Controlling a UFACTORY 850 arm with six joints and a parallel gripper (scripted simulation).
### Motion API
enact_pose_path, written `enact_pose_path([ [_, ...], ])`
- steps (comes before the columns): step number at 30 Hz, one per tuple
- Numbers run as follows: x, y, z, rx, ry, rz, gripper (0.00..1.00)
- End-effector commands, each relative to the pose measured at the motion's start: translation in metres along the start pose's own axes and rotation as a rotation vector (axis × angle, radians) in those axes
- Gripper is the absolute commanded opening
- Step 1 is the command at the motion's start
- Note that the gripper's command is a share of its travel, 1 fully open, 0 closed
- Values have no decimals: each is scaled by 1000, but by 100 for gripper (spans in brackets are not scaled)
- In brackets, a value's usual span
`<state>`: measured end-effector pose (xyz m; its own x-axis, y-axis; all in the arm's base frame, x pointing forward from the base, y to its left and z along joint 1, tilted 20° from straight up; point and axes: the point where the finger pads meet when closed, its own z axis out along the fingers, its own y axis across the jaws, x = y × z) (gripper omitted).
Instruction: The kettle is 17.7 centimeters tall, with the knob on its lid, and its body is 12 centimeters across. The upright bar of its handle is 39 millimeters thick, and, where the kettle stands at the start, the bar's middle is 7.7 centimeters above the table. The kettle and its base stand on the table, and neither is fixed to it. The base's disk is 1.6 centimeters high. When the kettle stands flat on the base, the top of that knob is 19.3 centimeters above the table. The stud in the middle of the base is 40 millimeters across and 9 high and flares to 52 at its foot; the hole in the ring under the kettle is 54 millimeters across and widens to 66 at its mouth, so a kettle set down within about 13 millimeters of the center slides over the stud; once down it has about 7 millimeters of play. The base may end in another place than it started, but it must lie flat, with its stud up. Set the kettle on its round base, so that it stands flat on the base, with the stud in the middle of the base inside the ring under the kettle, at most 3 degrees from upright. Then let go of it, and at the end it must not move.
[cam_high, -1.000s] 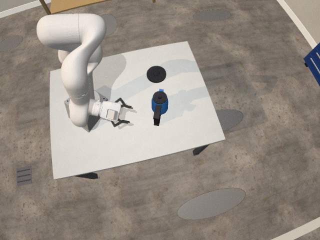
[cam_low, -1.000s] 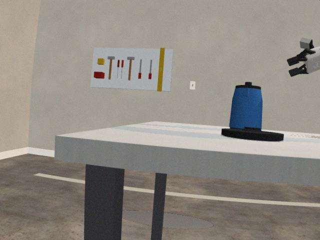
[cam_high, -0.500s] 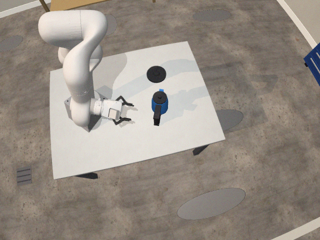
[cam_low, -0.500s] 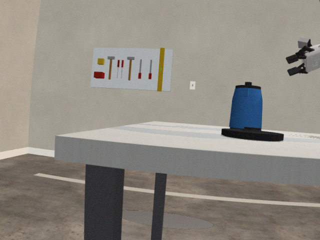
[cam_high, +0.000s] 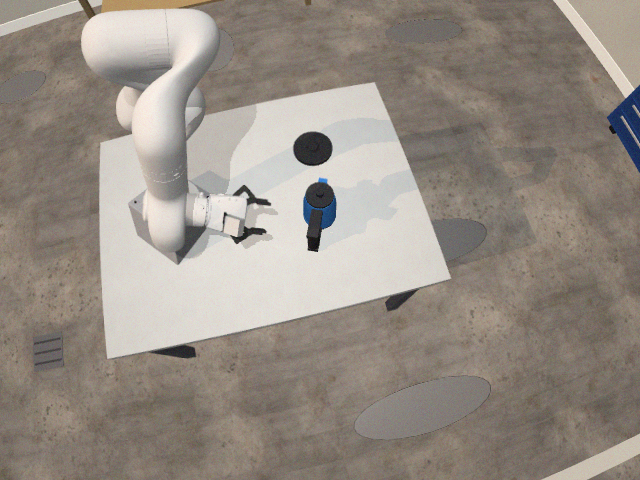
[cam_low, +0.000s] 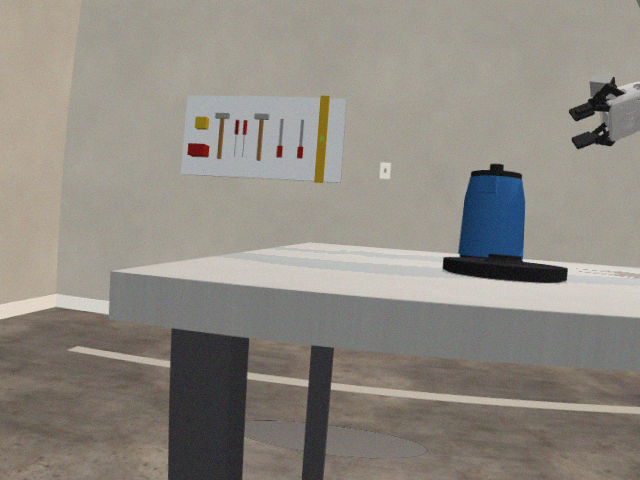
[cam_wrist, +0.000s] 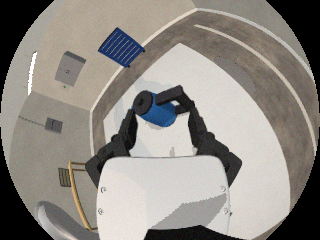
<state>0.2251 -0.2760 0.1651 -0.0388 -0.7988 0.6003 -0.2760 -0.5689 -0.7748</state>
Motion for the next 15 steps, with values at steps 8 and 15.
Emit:
enact_pose_path([
  [8,-7,-22,6,48,-81,98,81],
  [15,-14,-39,10,74,-150,173,81],
])
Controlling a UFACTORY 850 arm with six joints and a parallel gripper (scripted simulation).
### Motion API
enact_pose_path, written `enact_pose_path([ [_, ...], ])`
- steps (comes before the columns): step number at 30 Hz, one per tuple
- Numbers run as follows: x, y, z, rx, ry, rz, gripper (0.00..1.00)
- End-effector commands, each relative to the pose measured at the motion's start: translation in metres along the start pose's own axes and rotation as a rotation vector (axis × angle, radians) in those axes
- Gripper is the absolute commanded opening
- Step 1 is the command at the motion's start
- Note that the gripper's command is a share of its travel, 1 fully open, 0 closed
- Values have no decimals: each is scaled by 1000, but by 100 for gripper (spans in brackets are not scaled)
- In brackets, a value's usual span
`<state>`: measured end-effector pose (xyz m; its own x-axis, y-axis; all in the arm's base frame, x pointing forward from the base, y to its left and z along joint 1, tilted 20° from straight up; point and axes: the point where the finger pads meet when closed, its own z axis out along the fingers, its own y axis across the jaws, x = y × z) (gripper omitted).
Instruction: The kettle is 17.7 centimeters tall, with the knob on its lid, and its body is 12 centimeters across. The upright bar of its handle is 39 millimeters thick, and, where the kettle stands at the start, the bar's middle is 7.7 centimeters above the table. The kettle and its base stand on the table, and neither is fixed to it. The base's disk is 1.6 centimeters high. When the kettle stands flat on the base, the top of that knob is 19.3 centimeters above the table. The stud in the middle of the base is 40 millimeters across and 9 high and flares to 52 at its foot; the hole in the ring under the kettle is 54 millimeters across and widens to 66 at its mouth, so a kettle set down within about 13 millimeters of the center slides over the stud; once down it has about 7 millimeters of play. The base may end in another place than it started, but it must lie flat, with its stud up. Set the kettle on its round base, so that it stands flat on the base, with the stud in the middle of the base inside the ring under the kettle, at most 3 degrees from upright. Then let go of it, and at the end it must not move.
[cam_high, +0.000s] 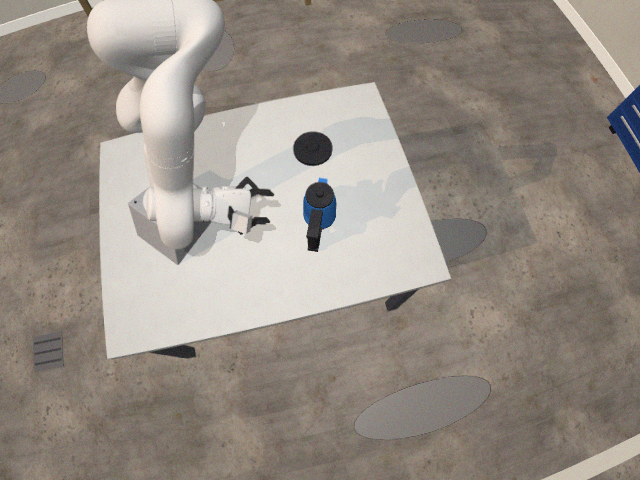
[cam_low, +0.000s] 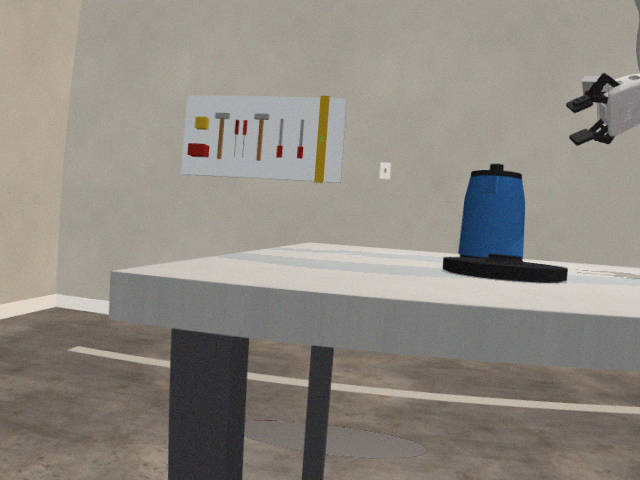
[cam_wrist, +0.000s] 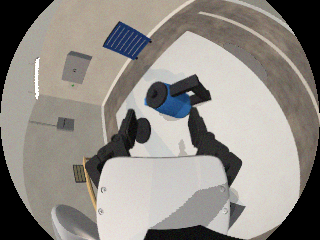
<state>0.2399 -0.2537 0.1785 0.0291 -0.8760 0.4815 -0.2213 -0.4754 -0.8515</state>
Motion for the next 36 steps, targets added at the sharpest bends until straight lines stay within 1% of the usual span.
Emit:
enact_pose_path([
  [1,-7,-13,4,21,-59,64,81],
  [3,-7,-13,4,21,-59,64,81],
  [11,-19,-32,9,39,-152,159,81],
  [18,-32,-49,12,40,-243,247,81],
  [20,-32,-49,12,40,-243,247,81],
  [28,-49,-67,13,20,-354,349,81],
  [35,-64,-82,12,-19,-452,437,81],
  [36,-64,-82,12,-19,-452,437,81],
])
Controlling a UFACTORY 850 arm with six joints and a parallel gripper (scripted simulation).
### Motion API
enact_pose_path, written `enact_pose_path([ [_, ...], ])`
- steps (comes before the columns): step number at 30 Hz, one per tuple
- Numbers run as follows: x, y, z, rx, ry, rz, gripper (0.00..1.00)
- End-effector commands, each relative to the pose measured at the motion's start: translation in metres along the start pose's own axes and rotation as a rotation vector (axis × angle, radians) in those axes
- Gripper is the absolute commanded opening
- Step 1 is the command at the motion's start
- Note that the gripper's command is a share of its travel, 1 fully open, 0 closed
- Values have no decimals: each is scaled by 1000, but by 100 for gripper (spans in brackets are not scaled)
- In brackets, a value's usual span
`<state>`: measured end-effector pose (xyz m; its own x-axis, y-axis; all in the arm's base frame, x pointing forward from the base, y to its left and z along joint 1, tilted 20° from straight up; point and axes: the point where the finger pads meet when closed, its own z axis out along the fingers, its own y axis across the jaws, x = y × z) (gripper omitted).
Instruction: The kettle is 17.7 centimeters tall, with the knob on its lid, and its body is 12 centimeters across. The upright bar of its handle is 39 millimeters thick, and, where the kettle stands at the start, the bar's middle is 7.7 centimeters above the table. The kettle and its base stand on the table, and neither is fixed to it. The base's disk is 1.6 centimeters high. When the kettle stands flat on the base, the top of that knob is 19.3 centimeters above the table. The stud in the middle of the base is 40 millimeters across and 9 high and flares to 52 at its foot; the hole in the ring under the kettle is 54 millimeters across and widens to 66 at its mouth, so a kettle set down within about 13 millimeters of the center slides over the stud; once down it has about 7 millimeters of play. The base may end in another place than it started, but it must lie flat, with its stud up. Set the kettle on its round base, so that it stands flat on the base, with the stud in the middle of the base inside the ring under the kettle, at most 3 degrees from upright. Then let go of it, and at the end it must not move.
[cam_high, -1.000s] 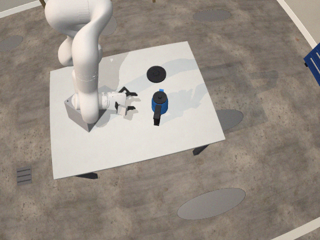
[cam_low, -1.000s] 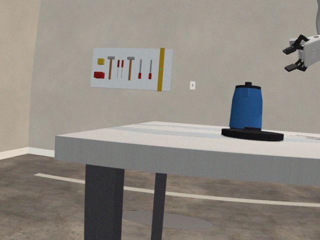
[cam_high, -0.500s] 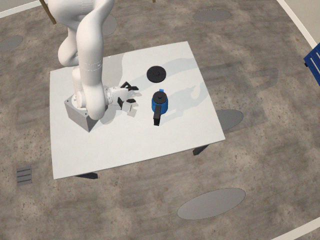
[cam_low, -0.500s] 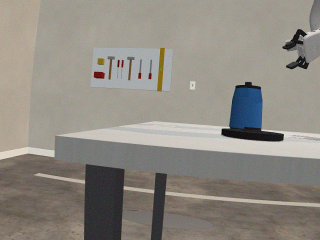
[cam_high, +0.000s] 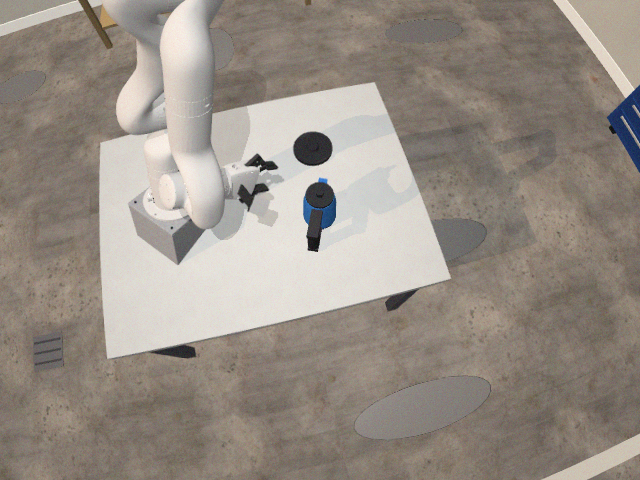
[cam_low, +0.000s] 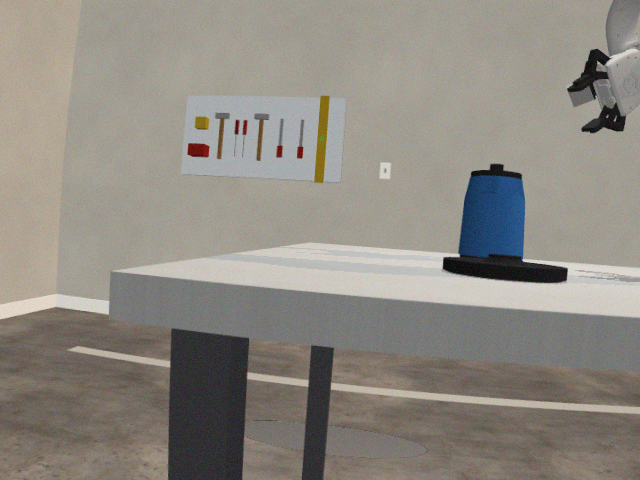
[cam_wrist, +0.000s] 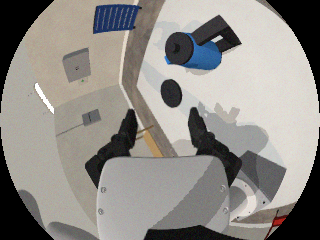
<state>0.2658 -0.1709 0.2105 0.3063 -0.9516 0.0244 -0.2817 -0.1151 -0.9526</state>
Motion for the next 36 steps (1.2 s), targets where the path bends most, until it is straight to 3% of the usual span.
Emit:
enact_pose_path([
  [1,-10,-6,3,-25,-58,59,81],
  [16,-52,-16,9,-170,-218,262,81],
  [18,-52,-16,9,-170,-218,262,81],
  [33,-86,-18,6,-375,-298,442,81],
  [36,-88,-18,5,-390,-299,453,81],
])
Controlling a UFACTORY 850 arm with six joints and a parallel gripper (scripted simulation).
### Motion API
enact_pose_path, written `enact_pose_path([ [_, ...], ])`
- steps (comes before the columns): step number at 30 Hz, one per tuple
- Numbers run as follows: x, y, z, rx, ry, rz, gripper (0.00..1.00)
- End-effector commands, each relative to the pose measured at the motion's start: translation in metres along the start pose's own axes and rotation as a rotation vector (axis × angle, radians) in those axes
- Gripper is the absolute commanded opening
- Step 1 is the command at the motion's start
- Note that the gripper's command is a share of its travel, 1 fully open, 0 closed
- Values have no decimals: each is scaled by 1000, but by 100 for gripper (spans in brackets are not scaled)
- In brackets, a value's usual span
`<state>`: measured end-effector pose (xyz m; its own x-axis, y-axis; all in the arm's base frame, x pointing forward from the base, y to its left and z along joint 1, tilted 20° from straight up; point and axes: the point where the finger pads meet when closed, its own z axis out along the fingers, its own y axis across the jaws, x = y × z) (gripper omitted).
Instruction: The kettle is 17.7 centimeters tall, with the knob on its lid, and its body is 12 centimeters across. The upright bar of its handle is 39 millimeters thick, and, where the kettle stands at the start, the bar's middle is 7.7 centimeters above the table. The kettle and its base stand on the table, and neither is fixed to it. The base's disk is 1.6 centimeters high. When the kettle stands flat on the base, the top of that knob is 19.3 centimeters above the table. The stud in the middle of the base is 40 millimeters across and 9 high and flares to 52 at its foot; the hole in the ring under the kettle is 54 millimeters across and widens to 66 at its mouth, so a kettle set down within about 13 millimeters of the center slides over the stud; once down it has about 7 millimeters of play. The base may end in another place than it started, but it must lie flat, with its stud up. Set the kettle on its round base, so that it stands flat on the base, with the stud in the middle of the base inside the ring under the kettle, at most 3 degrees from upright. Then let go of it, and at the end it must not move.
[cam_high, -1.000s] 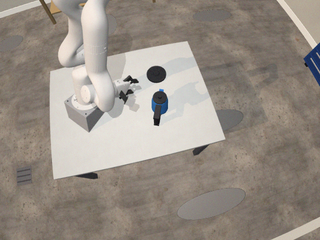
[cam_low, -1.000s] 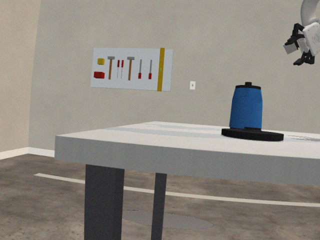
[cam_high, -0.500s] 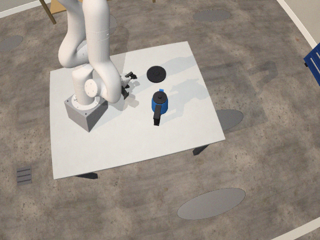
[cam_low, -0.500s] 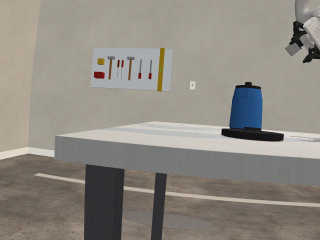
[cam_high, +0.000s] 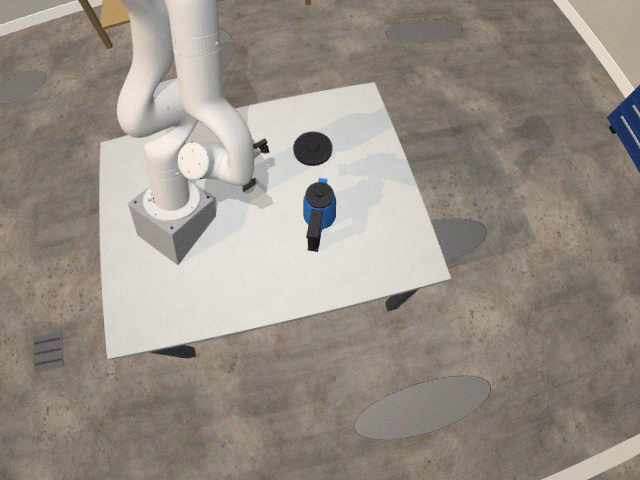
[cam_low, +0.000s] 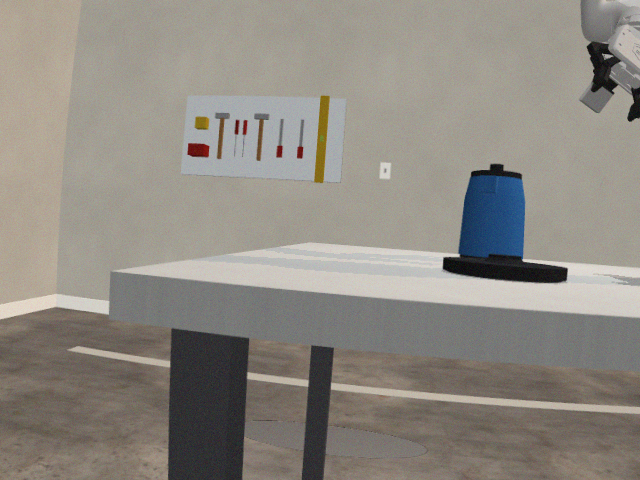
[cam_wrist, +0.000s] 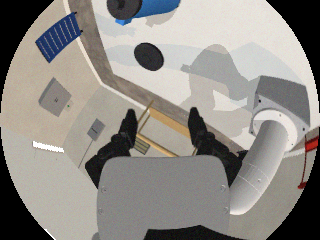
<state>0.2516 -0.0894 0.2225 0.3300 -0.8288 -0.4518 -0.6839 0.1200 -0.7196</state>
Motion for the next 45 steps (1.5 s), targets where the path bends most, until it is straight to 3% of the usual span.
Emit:
enact_pose_path([
  [1,-8,3,1,-67,-12,60,81],
  [14,-25,15,1,-227,20,212,81],
  [27,-33,24,-2,-332,91,322,81],
  [45,-36,30,-10,-422,229,447,81],
])
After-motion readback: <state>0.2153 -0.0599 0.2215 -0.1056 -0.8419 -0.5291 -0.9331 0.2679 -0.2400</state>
